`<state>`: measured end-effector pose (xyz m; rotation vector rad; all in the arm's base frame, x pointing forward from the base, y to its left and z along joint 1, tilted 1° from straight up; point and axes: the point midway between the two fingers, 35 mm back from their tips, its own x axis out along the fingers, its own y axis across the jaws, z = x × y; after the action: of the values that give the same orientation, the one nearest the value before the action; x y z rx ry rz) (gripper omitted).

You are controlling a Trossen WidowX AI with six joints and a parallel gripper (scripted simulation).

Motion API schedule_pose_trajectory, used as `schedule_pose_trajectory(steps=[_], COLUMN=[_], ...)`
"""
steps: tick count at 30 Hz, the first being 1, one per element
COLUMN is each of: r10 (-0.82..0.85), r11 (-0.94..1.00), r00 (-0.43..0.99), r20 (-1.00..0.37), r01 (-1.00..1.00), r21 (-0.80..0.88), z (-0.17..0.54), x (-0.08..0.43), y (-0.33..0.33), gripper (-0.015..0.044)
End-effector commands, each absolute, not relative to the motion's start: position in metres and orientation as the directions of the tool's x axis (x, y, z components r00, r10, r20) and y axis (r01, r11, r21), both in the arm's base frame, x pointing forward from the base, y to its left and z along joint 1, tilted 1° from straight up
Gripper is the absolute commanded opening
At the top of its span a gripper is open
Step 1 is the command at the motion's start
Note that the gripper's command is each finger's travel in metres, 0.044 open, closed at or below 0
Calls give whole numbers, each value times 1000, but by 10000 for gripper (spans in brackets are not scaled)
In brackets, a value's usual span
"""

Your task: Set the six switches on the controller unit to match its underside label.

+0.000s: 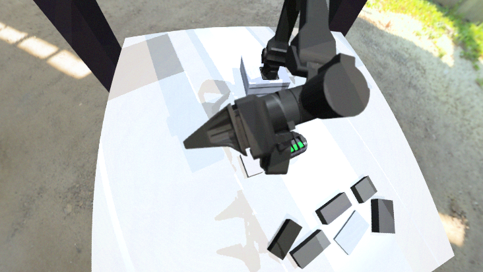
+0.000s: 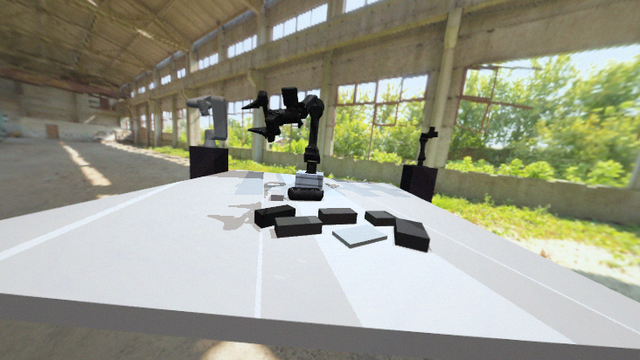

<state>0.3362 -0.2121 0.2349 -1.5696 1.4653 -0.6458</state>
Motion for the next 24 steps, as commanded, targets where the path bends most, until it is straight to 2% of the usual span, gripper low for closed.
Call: schedule_pose_trajectory(steps=[1, 5, 10, 15, 24], r10=[-968, -963, -915, -845, -677], r11=[71, 79, 178, 337, 669], r00=[173, 189, 297, 392, 506], r20=[-185, -195, -274, -364, -534], r01=[-517, -492, -312, -137, 121], r21=[-853, -867, -933, -931, -734], z=[235, 232, 209, 185, 140], x=[336, 337, 344, 347, 342], y=[-212, -210, -190, -167, -122], gripper=[374, 269, 138, 6, 0])
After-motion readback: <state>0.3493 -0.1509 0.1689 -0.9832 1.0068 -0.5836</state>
